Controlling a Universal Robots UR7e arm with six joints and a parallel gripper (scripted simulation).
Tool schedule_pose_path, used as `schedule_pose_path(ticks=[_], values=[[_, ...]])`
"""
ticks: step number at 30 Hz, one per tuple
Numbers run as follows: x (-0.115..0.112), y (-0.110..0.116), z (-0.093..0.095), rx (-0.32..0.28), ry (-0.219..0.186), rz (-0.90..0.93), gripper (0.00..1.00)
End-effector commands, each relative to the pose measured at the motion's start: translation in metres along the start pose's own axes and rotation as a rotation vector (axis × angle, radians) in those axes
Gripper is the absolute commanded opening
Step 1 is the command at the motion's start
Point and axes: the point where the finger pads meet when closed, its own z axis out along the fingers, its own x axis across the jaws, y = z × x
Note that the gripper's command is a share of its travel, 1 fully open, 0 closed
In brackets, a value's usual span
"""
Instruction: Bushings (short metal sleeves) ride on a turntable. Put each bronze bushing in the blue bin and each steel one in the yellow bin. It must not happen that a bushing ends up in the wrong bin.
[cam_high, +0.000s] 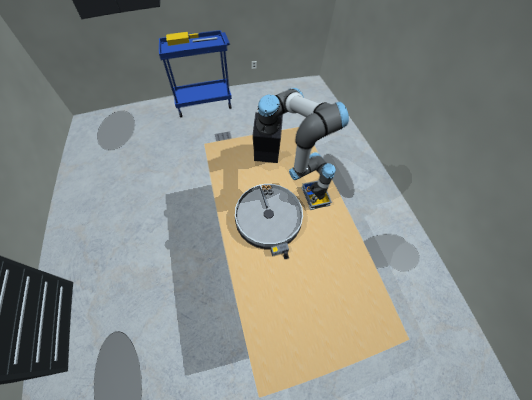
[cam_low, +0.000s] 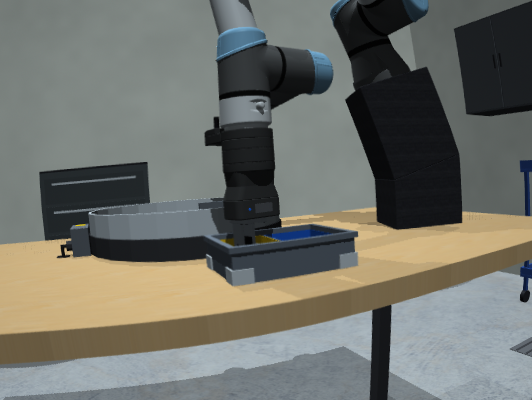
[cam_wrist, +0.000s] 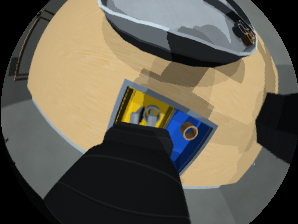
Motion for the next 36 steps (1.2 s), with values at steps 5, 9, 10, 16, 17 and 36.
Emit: schedule_pose_path(ticks=[5,9,10,16,17,36], values=[[-0.0006,0.0001,0.0002,0.000,-0.002,0.000,0.00],[-0.0006,0.0001,0.0004,0.000,-0.002,0.000,0.00],[-0.0006,0.0001,0.0004,0.000,-0.002,0.000,0.00],[-0.0006,0.0001,0.0004,0.000,-0.002,0.000,0.42],[-0.0006,0.0001,0.0004,0.000,-0.002,0.000,0.42],[-0.0006,0.0001,0.0004,0.000,-0.002,0.000,0.42]])
